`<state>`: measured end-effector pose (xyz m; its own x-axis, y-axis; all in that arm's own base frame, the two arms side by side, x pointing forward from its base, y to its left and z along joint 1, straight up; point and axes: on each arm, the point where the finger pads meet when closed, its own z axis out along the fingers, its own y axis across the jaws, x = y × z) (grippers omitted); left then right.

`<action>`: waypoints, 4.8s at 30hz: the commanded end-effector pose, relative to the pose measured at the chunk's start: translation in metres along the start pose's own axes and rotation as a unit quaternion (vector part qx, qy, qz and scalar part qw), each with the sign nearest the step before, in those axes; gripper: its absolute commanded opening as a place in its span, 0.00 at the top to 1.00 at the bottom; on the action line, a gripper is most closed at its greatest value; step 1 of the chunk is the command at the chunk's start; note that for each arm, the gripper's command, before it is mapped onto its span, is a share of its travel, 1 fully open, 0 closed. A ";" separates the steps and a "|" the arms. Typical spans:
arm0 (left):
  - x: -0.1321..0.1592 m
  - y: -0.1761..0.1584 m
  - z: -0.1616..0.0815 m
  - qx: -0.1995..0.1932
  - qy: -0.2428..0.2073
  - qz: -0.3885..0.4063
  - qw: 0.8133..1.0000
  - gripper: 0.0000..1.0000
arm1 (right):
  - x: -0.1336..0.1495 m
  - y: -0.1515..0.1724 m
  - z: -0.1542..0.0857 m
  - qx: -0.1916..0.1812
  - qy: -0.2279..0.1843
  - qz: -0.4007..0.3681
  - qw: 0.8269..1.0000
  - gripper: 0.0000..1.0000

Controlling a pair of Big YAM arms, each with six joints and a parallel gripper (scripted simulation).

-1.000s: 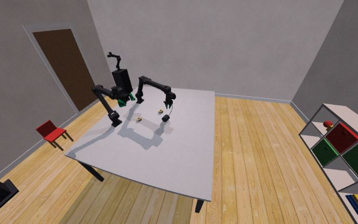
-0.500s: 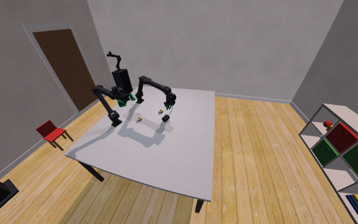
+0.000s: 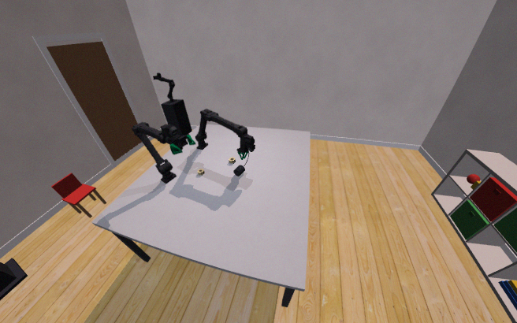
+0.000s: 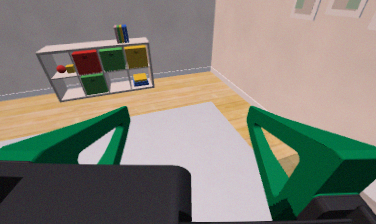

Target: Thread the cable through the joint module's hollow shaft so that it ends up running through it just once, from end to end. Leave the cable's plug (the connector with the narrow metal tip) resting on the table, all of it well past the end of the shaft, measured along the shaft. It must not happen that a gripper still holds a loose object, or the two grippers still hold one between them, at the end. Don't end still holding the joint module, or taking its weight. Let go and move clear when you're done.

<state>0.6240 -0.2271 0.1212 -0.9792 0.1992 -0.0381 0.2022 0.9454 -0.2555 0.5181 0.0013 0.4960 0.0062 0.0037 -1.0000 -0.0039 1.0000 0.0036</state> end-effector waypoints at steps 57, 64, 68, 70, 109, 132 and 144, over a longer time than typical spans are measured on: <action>0.008 0.019 0.018 0.073 0.001 -0.594 0.801 0.68 | -0.049 0.004 0.002 -0.003 -0.044 0.003 0.999 0.00; 0.010 0.021 0.020 0.082 0.010 -0.657 0.749 0.68 | -0.049 0.004 0.002 -0.003 -0.044 0.003 0.999 0.00; 0.011 0.022 0.022 0.086 0.015 -0.692 0.717 0.68 | -0.049 0.004 0.002 -0.003 -0.044 0.003 0.999 0.00; 0.011 0.022 0.023 0.088 0.018 -0.708 0.700 0.68 | -0.049 0.004 0.002 -0.003 -0.044 0.003 0.999 0.00; 0.008 0.033 0.075 0.088 0.045 -0.782 0.615 0.68 | -0.049 0.004 0.002 -0.003 -0.044 0.003 0.999 0.00; 0.023 0.047 0.112 0.074 0.056 -0.790 0.607 0.68 | -0.049 0.004 0.002 -0.003 -0.044 0.003 0.999 0.00; 0.020 0.047 0.113 0.075 0.054 -0.789 0.608 1.00 | -0.049 0.004 0.002 -0.003 -0.044 0.003 0.999 0.00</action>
<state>0.6107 -0.2130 0.0146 0.0338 -0.9000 0.4345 -0.9994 -0.0358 0.0037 0.5181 0.0013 0.4960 0.0062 0.0037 -1.0000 -0.0039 1.0000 0.0036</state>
